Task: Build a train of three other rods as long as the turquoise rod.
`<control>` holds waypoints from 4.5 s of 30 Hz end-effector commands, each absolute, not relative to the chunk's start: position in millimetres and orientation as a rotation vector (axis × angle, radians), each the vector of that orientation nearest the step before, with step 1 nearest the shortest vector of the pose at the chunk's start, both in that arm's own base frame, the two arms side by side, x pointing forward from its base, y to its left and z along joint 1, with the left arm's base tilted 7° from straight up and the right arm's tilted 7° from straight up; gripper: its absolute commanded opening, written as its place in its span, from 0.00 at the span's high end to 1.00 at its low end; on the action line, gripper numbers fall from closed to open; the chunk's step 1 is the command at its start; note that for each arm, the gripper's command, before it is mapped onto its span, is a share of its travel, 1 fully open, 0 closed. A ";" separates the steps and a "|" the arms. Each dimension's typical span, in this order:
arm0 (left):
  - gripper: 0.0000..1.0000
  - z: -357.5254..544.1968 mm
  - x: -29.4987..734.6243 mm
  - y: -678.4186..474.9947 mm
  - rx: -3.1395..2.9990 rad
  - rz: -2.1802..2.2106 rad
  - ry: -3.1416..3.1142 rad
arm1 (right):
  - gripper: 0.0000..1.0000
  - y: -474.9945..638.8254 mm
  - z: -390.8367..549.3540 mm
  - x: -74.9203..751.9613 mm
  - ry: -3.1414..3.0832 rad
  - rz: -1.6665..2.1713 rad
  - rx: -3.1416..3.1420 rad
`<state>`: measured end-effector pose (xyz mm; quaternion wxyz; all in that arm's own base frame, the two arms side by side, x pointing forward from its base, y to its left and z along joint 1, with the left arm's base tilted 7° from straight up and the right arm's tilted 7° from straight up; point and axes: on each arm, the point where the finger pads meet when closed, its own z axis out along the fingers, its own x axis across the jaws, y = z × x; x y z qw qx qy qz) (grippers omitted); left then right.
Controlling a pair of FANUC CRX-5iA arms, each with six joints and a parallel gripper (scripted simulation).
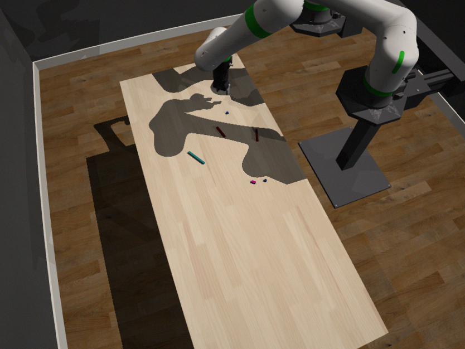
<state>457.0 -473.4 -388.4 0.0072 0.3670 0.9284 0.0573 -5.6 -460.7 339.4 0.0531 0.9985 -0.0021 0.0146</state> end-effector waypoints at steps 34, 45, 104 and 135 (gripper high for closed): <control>0.00 -387.0 458.0 -474.5 1.147 0.177 2.902 | 0.00 -460.9 340.3 -5.8 -0.007 0.044 3.033; 0.00 -387.0 458.0 -474.5 1.147 0.177 2.902 | 0.00 -460.9 340.3 -5.8 -0.007 0.044 3.033; 0.00 -368.1 574.0 -346.9 -0.524 0.132 3.022 | 0.00 -460.9 340.3 -5.8 -0.007 0.044 3.033; 0.00 -345.9 645.5 -166.1 -2.076 0.051 2.209 | 0.00 -460.9 340.3 -5.8 -0.007 0.044 3.033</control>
